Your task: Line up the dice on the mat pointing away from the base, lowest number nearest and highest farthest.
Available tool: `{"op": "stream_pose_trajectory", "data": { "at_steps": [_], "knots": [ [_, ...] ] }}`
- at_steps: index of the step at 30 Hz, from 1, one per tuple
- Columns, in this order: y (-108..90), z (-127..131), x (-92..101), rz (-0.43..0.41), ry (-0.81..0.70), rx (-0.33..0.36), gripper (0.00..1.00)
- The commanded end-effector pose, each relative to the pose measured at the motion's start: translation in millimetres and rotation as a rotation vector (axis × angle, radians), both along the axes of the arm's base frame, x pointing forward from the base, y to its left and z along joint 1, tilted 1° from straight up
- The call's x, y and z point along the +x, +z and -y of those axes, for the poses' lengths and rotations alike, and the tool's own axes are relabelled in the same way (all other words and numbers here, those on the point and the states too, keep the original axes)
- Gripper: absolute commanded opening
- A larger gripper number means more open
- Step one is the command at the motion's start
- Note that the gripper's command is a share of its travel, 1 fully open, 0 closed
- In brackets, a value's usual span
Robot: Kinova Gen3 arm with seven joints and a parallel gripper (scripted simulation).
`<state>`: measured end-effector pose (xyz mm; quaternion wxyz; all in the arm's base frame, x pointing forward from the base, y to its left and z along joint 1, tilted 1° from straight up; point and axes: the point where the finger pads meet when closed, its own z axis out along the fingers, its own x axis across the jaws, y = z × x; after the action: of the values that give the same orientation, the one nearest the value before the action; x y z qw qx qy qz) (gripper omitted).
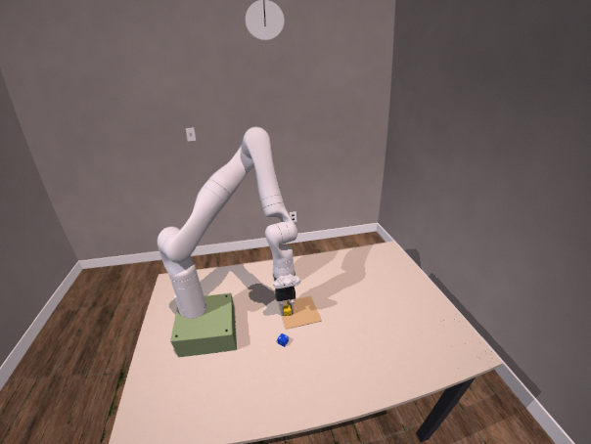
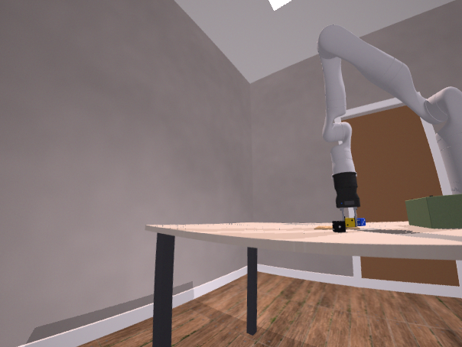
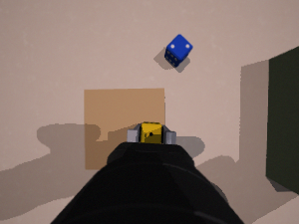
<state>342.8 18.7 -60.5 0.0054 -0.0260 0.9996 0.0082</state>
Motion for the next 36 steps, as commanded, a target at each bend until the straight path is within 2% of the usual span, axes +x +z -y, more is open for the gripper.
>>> {"op": "stream_pose_trajectory", "data": {
  "at_steps": [1,2,3,5,6,8,9,13,14,30,36],
  "knots": [
    [0.4,-0.1,0.4,0.001,0.0,0.0,0.63],
    [0.4,-0.1,0.4,0.001,0.0,0.0,0.63],
    [0.4,-0.1,0.4,0.001,0.0,0.0,0.69],
    [0.4,-0.1,0.4,0.001,0.0,0.0,0.69],
    [0.4,-0.1,0.4,0.001,0.0,0.0,0.75],
    [0.4,-0.1,0.4,0.001,0.0,0.0,0.75],
    [0.4,-0.1,0.4,0.001,0.0,0.0,0.81],
    [0.4,-0.1,0.4,0.001,0.0,0.0,0.81],
    [0.4,-0.1,0.4,0.001,0.0,0.0,0.87],
    [2.9,0.0,0.4,0.001,0.0,0.0,0.87],
    [15.3,0.2,0.3,0.001,0.0,0.0,0.87]
  ]
}}
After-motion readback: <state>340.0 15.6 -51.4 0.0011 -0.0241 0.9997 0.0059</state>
